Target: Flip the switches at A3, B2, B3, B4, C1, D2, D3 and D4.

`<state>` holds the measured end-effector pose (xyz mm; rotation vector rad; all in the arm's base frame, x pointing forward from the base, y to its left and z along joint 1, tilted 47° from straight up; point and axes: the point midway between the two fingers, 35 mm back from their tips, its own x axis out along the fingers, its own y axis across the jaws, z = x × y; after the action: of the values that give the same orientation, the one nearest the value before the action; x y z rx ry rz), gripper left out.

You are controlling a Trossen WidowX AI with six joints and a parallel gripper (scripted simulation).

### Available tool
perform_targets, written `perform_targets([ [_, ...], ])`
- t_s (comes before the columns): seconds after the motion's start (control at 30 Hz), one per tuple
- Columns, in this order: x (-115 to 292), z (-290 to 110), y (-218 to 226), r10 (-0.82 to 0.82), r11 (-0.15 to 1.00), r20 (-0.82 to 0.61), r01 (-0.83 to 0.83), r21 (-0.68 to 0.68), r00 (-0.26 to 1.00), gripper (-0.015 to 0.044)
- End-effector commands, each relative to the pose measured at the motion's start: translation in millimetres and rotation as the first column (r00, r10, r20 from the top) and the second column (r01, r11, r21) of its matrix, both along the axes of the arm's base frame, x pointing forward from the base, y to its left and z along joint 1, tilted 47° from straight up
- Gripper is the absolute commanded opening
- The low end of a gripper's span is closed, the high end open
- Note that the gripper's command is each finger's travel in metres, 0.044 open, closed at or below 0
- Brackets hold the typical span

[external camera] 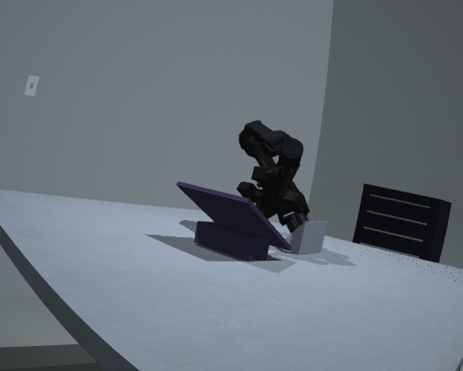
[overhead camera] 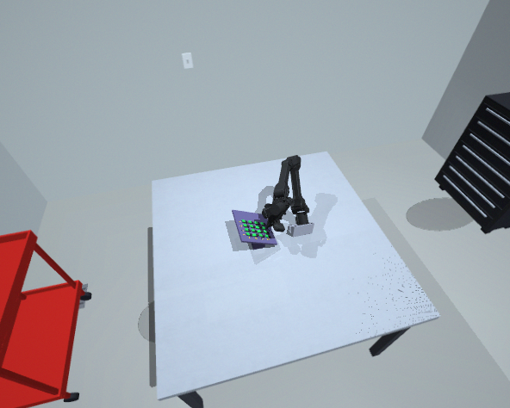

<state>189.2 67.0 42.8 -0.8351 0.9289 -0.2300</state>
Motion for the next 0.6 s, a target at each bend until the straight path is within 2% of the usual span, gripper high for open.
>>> perform_targets([
  [0.0,0.6,0.5,-0.1,0.004,1.000,0.003,-0.004,-0.004,1.000,0.0000],
  [0.57,1.6,-0.5,-1.0,0.004,1.000,0.003,-0.004,-0.004,1.000,0.0000],
])
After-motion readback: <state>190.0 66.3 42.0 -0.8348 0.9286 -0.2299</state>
